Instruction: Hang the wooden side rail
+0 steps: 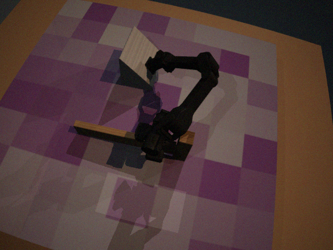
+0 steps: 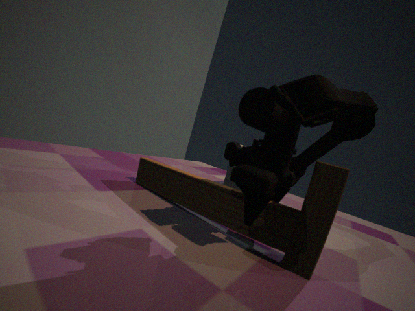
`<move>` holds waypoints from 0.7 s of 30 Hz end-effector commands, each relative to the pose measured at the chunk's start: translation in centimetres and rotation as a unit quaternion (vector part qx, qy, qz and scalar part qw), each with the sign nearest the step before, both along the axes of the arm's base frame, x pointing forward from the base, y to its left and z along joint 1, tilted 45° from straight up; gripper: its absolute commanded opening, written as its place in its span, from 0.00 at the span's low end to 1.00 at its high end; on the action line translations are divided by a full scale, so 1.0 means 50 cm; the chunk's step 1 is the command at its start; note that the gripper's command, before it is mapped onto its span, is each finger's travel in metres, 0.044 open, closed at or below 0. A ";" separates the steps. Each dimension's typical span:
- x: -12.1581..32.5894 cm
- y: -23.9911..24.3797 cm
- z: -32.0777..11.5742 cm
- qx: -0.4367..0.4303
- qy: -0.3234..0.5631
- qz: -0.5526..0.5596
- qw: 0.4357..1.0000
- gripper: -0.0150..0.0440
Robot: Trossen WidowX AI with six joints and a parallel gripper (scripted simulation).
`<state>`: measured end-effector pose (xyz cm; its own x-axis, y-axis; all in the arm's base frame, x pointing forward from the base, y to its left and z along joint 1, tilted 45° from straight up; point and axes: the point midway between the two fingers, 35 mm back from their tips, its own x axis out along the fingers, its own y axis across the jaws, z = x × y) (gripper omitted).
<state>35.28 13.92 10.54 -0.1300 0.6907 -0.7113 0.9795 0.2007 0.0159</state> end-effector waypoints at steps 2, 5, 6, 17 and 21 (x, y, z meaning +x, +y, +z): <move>0.012 -0.044 0.043 0.003 -0.012 -0.005 1.000 1.00; 0.012 -0.045 0.045 0.003 -0.012 -0.005 1.000 1.00; 0.012 -0.045 0.045 0.003 -0.012 -0.005 1.000 1.00; 0.020 -0.084 0.005 0.003 -0.012 -0.005 1.000 1.00; 0.020 -0.087 0.002 0.003 -0.012 -0.005 1.000 1.00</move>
<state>36.26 10.09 11.35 -0.1027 0.6973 -0.7094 0.9812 0.1884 0.0431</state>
